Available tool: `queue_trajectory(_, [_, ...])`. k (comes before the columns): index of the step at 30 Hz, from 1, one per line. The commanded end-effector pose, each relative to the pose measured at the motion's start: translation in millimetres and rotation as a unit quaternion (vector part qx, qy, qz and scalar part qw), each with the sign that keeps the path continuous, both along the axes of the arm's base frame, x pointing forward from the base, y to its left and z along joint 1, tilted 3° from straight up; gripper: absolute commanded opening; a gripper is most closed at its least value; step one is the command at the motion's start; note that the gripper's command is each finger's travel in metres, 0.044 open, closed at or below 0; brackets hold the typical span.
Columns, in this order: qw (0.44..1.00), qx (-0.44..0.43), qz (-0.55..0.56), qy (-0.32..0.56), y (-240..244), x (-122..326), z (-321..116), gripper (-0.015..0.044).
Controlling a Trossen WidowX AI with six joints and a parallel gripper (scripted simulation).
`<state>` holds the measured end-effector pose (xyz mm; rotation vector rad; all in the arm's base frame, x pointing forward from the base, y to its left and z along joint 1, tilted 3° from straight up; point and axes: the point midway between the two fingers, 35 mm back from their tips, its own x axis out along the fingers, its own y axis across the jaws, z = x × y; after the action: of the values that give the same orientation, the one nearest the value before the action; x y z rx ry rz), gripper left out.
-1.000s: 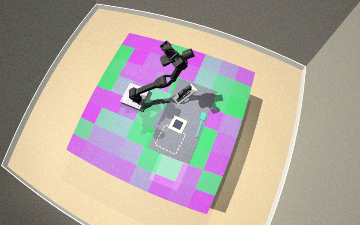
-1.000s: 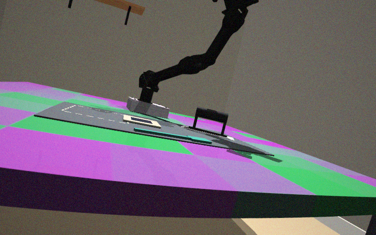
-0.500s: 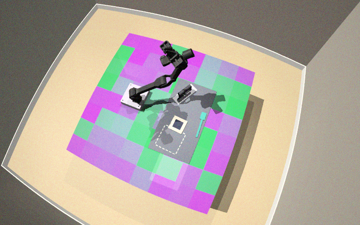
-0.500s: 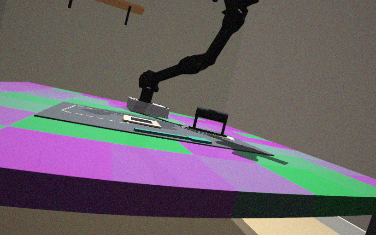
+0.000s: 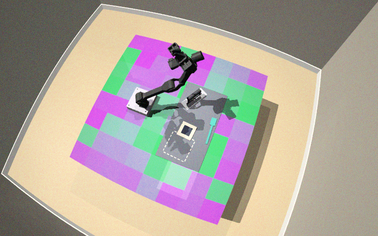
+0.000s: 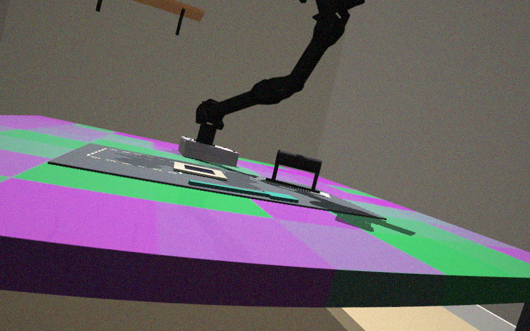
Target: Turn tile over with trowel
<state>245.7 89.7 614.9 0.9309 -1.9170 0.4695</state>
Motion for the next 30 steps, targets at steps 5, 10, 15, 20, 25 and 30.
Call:
queue_trajectory(5, [1.000, 0.000, 0.000, 0.000, 0.0, 0.0, 0.0, 0.0074])
queue_trajectory(10, [1.000, 0.000, 0.000, 0.000, 0.0, 0.0, 0.0, 0.0000])
queue_trajectory(15, [1.000, 0.000, 0.000, 0.000, 0.0, 0.0, 0.0, 0.0000])
queue_trajectory(20, [1.000, 0.000, 0.000, 0.000, 0.0, 0.0, 0.0, 0.0000])
queue_trajectory(25, [1.000, 0.000, 0.000, 0.000, 0.0, 0.0, 0.0, 0.0079])
queue_trajectory(30, [1.000, 0.002, 0.020, -0.007, 1.7, -7.1, 2.0, 0.0205])
